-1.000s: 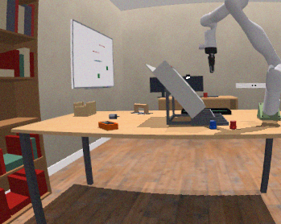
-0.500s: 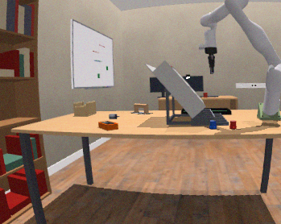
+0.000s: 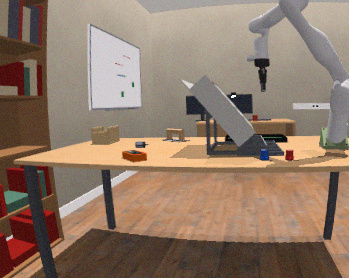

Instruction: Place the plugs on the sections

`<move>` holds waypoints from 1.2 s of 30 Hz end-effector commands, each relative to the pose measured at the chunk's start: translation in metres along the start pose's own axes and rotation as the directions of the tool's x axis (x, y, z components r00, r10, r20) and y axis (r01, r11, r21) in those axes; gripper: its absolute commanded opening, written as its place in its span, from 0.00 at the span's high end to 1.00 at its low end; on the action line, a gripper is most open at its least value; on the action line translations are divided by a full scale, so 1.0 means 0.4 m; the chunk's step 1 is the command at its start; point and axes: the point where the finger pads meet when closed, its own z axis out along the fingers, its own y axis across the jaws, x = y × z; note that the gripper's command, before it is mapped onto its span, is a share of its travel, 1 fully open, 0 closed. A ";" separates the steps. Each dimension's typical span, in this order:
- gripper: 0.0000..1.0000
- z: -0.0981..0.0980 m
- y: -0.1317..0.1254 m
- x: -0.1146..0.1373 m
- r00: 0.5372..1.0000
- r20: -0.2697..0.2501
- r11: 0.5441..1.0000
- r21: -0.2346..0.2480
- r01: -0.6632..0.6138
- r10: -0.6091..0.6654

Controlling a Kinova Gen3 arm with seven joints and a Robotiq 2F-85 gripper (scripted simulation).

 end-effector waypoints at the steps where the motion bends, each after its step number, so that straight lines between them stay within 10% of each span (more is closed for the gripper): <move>1: 0.50 -0.002 0.001 0.000 1.000 -0.001 1.000 -0.001 0.000 0.000; 17: 0.50 -0.002 0.001 0.000 1.000 -0.001 1.000 -0.001 0.000 0.000; 18: 0.50 0.093 0.148 -0.009 1.000 -0.001 1.000 -0.001 0.000 0.000; 36: 0.50 0.246 0.389 -0.025 1.000 0.000 1.000 -0.003 0.000 0.000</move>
